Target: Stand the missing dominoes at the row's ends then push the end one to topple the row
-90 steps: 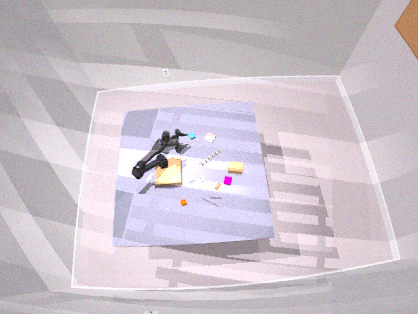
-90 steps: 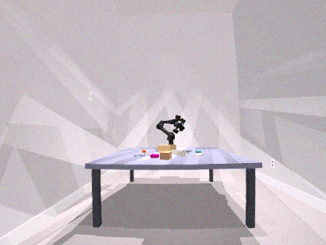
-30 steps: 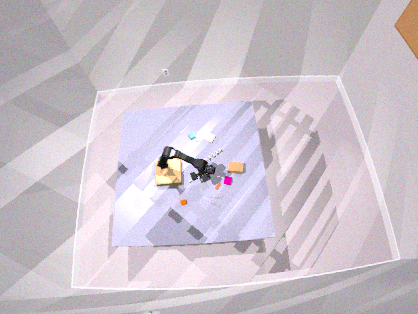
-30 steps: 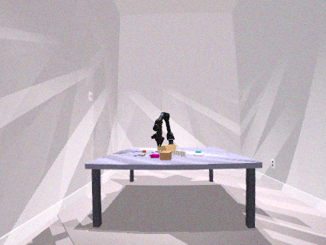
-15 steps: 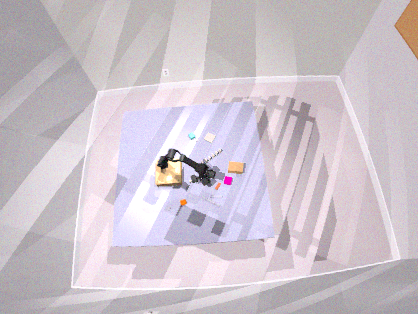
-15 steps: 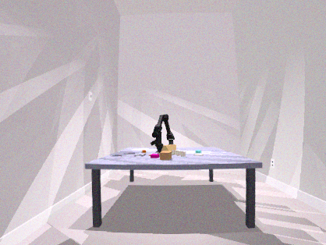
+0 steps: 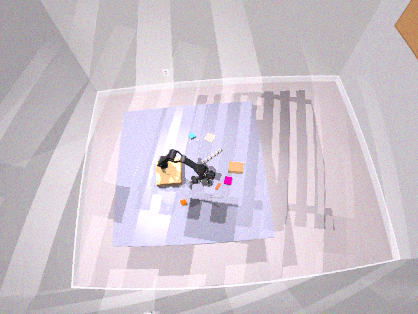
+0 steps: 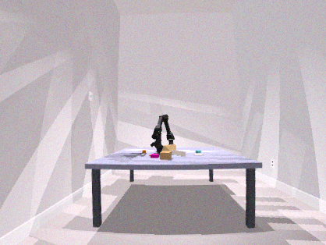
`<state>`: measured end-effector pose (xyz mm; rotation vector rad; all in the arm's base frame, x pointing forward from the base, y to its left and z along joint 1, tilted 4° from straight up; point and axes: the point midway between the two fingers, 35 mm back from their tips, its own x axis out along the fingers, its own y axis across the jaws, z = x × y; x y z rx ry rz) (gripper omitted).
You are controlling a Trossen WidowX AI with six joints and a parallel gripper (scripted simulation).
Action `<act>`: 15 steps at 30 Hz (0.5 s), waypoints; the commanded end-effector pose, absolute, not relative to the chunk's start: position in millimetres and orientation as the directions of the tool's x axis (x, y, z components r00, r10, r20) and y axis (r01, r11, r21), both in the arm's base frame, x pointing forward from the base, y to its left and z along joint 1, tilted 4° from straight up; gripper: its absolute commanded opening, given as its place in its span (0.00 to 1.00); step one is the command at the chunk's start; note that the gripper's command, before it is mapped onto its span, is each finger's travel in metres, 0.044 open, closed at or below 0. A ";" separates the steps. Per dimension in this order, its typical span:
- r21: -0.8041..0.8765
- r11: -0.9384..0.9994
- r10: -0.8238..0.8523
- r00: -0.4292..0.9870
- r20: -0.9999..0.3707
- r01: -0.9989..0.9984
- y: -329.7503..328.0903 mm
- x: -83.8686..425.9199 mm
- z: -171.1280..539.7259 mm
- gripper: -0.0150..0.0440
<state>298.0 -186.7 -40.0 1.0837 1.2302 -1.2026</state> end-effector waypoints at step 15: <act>-0.045 0.086 -0.057 -0.040 -0.998 0.995 -185.4 296.0 -44.3 0.44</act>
